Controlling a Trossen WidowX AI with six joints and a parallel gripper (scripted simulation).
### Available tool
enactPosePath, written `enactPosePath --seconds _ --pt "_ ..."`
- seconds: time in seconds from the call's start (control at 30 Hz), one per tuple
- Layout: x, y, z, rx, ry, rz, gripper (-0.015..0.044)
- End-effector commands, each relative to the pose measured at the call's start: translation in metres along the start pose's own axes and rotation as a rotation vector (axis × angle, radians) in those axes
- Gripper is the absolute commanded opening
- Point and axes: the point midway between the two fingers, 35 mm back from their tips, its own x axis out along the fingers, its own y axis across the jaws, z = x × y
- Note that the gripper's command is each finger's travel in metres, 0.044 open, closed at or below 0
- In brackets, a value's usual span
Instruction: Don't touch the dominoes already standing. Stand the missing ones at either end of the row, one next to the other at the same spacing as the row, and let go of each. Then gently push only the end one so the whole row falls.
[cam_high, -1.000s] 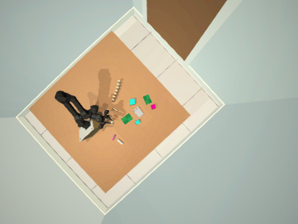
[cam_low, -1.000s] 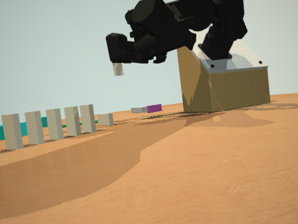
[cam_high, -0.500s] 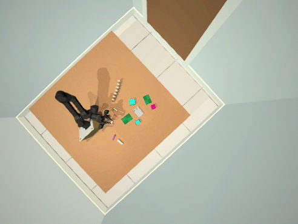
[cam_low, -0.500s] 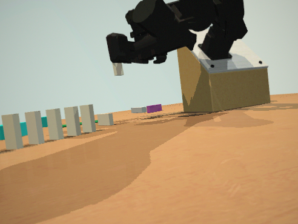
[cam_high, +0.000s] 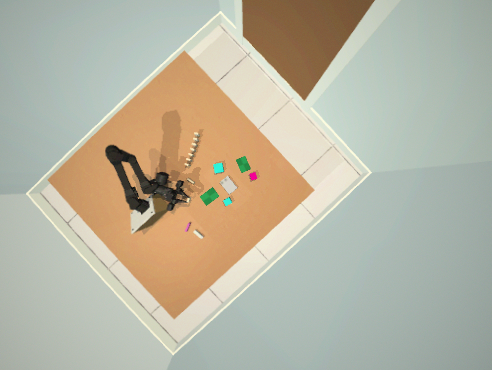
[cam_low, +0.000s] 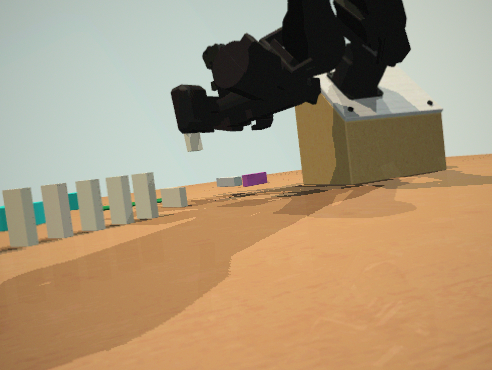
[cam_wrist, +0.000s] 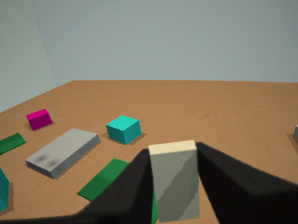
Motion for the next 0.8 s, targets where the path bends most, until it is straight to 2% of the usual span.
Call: enactPosePath --seconds 0.0,0.77 --pt "0.002 0.0 -0.01 0.001 -0.001 -0.005 0.0107" --pt "0.011 -0.009 -0.069 -0.009 -0.026 0.01 0.0107"
